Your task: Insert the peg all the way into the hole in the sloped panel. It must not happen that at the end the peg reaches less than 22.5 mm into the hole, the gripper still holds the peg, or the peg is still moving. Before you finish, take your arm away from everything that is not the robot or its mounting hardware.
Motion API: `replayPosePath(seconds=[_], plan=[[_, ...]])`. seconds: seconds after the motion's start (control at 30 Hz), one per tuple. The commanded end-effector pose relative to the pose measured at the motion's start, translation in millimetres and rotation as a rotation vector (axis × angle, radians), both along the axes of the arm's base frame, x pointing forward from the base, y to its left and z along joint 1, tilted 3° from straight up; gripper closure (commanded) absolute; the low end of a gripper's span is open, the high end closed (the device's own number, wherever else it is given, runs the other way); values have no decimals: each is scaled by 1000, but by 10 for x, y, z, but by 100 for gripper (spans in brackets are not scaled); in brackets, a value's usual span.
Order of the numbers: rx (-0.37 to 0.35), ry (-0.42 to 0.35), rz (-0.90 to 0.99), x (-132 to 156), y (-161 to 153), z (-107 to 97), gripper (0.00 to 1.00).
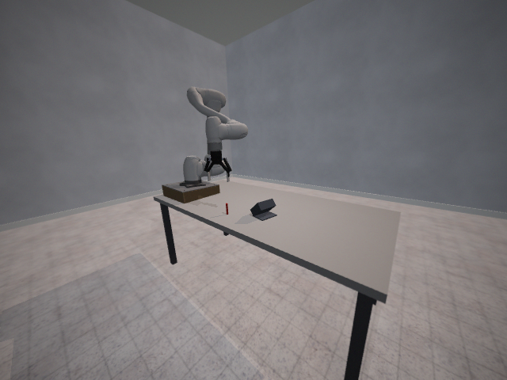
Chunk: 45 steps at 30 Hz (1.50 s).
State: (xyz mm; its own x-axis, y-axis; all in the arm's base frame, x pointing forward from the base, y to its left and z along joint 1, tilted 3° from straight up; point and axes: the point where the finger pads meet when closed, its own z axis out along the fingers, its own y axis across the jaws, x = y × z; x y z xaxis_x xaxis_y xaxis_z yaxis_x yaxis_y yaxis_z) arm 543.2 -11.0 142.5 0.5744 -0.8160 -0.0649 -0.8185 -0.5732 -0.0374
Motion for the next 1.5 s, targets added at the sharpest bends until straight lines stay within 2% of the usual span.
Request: replayPosePath(seconds=[0.0,0.43,0.5,0.63,1.47], plan=[[-2,-6,63,117,1,-92,0],[-22,-45,471,796,6,-696,0],[-22,-45,471,796,6,-696,0],[-28,-54,577,959,15,-869,0],[-28,-54,582,973,32,-1227,0]])
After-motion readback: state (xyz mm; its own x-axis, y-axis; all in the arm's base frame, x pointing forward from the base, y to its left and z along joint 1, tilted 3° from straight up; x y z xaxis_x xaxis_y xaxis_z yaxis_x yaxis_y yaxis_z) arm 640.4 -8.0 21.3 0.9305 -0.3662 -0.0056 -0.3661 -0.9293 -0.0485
